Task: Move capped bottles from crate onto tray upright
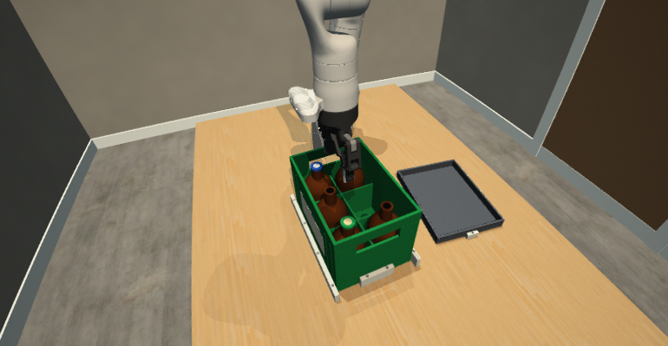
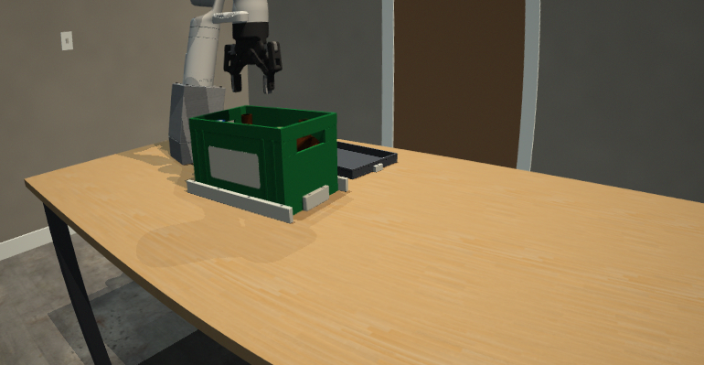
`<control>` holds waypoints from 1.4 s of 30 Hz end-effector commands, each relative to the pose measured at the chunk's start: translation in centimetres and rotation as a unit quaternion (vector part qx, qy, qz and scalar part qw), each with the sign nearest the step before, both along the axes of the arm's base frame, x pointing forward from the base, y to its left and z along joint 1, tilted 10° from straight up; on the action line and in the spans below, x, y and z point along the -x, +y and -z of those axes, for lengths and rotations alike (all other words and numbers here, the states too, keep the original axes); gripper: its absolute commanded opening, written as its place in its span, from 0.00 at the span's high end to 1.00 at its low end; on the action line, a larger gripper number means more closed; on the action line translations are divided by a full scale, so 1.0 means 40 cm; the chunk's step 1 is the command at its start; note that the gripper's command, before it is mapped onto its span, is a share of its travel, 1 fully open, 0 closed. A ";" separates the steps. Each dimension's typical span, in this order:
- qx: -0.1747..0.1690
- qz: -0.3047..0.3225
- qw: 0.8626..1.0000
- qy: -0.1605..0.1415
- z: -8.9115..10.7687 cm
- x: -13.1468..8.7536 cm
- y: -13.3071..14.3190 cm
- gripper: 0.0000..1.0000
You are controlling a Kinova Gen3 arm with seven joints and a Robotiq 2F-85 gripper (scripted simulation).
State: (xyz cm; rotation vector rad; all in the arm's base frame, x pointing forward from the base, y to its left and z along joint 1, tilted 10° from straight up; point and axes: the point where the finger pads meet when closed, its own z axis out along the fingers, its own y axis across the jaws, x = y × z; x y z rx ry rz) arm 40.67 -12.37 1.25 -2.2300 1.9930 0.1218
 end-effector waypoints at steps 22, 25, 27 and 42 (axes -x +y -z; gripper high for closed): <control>0.000 0.000 1.000 -0.001 -0.014 0.012 0.072 0.00; 0.000 0.000 1.000 -0.001 -0.018 0.016 0.096 0.00; 0.000 0.000 1.000 -0.001 -0.021 0.019 0.112 0.00; 0.000 0.001 1.000 -0.001 -0.035 0.024 0.192 0.00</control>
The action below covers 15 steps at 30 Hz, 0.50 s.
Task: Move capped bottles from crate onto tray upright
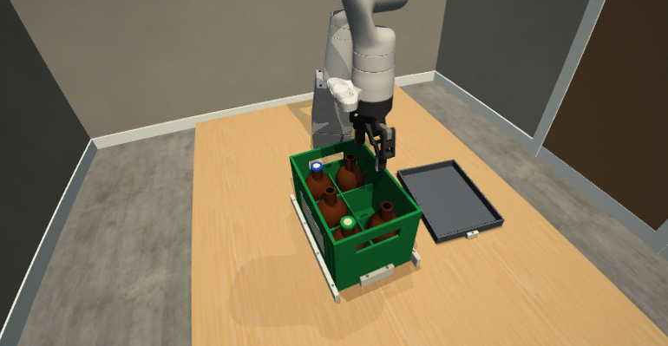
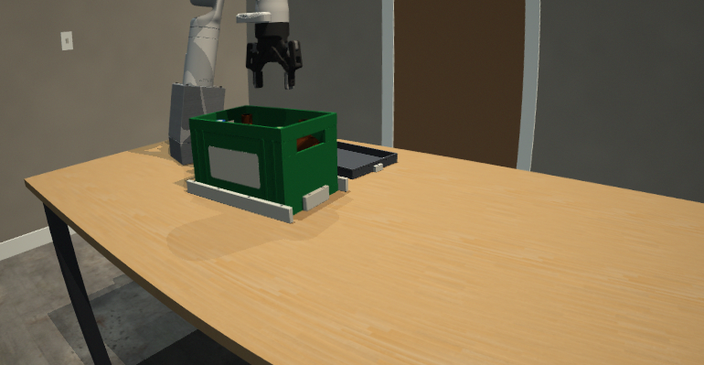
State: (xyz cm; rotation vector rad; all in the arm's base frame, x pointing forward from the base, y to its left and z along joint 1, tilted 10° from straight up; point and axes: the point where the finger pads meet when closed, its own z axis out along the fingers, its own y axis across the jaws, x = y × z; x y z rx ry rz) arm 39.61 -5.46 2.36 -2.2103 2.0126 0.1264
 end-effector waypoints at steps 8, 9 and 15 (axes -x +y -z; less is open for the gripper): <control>0.001 -0.005 1.000 -0.001 -0.009 -0.001 0.033 0.00; 0.001 -0.005 1.000 -0.001 -0.009 -0.001 0.034 0.00; 0.002 -0.007 1.000 -0.002 -0.010 -0.002 0.040 0.00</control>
